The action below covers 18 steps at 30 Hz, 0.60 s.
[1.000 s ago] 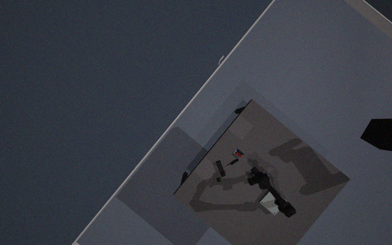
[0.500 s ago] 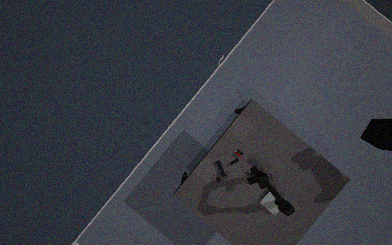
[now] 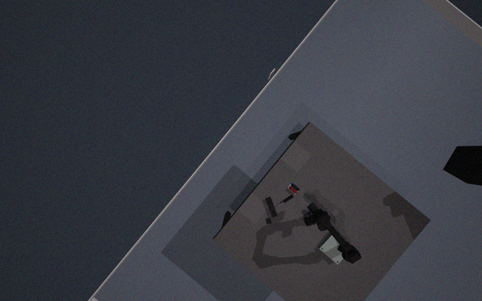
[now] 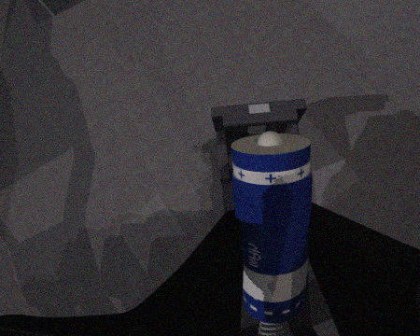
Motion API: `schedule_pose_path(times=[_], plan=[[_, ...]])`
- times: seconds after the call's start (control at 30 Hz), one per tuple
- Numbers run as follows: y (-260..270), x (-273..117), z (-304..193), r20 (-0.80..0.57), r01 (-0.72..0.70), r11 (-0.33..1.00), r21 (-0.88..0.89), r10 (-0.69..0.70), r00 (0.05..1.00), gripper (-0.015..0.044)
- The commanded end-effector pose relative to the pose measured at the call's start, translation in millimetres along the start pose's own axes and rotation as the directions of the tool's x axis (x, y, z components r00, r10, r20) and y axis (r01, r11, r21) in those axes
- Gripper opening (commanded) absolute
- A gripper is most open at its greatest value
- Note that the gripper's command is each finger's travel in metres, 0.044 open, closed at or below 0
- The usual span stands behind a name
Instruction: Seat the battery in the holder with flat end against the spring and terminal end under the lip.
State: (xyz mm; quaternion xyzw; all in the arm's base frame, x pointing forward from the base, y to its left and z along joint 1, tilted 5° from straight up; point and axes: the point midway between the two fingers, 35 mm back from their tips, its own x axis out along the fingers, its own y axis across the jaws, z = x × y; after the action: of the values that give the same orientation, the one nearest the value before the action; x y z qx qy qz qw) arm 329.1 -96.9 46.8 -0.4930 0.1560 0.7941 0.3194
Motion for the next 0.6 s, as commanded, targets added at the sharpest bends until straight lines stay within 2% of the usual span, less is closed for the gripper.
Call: schedule_pose_path(times=[0.0,0.57], plan=[[0.1,-0.7,-5.9,-0.006,-0.003,1.000,-0.006,0.003,1.000,0.0082],[0.0,-3.3,-10.5,-0.014,-0.005,1.000,-0.007,0.005,1.000,0.0082]])
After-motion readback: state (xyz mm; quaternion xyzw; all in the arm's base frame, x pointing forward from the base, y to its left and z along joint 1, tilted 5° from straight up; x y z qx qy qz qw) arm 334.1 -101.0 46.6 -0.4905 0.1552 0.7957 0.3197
